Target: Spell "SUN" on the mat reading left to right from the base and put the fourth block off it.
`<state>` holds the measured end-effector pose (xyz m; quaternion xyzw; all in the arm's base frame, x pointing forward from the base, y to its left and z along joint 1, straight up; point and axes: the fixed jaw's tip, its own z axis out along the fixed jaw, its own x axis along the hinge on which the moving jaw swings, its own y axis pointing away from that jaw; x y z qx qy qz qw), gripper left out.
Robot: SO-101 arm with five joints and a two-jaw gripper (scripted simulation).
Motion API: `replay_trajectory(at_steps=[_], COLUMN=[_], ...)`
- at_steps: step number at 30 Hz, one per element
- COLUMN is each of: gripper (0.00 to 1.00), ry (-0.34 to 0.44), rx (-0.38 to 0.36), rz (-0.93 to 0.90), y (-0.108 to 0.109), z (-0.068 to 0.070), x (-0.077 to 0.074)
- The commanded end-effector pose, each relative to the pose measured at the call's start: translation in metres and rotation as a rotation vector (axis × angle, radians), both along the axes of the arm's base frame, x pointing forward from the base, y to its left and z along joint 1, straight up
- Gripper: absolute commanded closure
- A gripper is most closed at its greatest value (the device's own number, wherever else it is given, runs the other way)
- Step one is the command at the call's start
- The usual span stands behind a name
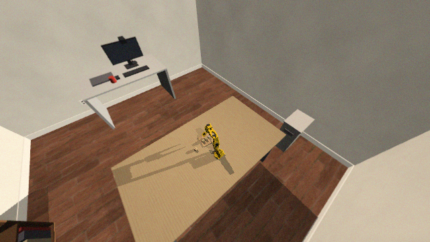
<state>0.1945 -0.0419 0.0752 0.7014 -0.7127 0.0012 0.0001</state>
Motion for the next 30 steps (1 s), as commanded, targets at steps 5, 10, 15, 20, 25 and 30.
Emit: replay_trajectory(at_steps=[5, 10, 15, 20, 25, 30], gripper=[0.67, 0.67, 0.67, 0.67, 0.67, 0.67], ry=[-0.079, -0.08, -0.083, -0.094, -0.105, -0.131], rx=[-0.015, -0.015, -0.014, -0.014, -0.013, -0.008], rz=[0.001, 0.0, -0.015, -0.06, -0.106, -0.213], y=[0.0, 0.0, 0.0, 0.002, 0.003, 0.007], z=[0.014, 0.014, 0.015, 0.017, 0.02, 0.026], x=[0.007, 0.007, 0.006, 0.004, 0.003, -0.001])
